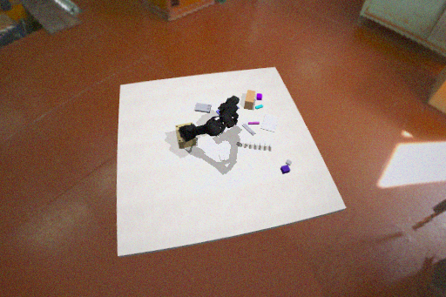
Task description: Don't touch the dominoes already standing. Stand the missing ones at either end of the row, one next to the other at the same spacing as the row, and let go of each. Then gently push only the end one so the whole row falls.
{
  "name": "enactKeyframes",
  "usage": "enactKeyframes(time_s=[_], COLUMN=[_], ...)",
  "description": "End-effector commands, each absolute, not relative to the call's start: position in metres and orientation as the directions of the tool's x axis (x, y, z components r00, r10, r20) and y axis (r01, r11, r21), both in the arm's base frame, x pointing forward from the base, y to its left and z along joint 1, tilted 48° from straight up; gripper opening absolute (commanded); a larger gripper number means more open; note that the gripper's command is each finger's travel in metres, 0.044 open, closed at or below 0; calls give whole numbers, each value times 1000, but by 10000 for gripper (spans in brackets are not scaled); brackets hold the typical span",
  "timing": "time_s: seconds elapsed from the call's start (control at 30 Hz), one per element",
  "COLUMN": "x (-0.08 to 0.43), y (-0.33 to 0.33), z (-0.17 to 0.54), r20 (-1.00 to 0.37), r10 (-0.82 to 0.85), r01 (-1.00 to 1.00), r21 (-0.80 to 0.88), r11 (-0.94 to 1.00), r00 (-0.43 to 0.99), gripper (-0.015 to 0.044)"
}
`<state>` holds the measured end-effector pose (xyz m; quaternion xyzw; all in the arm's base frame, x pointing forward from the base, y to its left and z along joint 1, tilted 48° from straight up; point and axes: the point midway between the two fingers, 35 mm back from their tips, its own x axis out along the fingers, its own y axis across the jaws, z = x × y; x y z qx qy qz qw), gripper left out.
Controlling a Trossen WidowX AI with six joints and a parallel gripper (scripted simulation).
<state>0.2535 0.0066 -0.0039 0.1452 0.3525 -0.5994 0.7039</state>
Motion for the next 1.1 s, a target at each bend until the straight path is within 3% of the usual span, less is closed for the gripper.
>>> enactKeyframes(time_s=[0.0, 0.3, 0.4, 0.57, 0.7, 0.9, 1.07], x=[254, 254, 252, 241, 230, 210, 197], y=[51, 72, 79, 102, 119, 142, 153], z=[37, 54, 48, 26, 8, -18, -34], r20=[-676, -676, -679, -685, -688, -687, -685], r10=[-736, -736, -733, -727, -725, -725, -728], r01=[950, 950, 884, 492, 58, -584, -834], r21=[-204, -204, -319, -621, -723, -604, -422], r11=[235, 235, 341, 611, 689, 543, 356], r00=[37, 37, 37, 38, 38, 37, 36], gripper=[107, 107, 107, 107, 107, 107, 107])
